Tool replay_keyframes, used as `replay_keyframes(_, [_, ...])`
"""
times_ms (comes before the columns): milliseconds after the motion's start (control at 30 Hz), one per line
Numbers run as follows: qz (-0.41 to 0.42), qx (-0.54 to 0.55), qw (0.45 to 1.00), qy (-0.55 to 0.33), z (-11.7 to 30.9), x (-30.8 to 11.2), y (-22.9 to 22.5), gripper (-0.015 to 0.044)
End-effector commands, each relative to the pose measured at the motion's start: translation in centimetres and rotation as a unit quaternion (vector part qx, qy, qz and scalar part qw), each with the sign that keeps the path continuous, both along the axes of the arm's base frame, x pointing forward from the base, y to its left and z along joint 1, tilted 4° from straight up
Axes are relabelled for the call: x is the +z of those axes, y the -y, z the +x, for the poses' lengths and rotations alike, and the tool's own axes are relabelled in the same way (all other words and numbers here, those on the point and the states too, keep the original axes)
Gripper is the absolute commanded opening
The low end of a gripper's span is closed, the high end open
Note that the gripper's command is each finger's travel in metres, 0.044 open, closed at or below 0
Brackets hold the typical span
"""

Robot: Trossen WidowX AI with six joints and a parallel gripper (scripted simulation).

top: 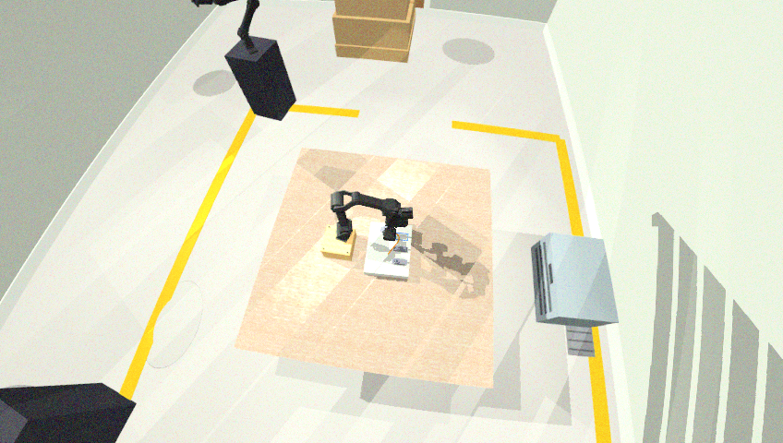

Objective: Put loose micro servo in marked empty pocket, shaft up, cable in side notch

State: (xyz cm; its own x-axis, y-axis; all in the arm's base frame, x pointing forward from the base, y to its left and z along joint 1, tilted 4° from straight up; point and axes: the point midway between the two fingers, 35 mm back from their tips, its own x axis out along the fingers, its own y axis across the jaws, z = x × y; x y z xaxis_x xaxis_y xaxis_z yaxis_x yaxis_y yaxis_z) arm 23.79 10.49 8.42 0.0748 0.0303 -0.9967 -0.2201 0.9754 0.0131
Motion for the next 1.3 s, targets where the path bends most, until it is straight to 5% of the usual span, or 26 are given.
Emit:
replay_keyframes(0, [0.001,0.003,1.000,0.003,1.9,0.2,-0.5,0.0000])
replay_keyframes(500, [0.001,0.003,1.000,0.005,7.4,0.8,-1.7,0.0000])
replay_keyframes(1267, [0.001,0.003,1.000,0.005,7.9,-1.2,-1.8,0.0000])
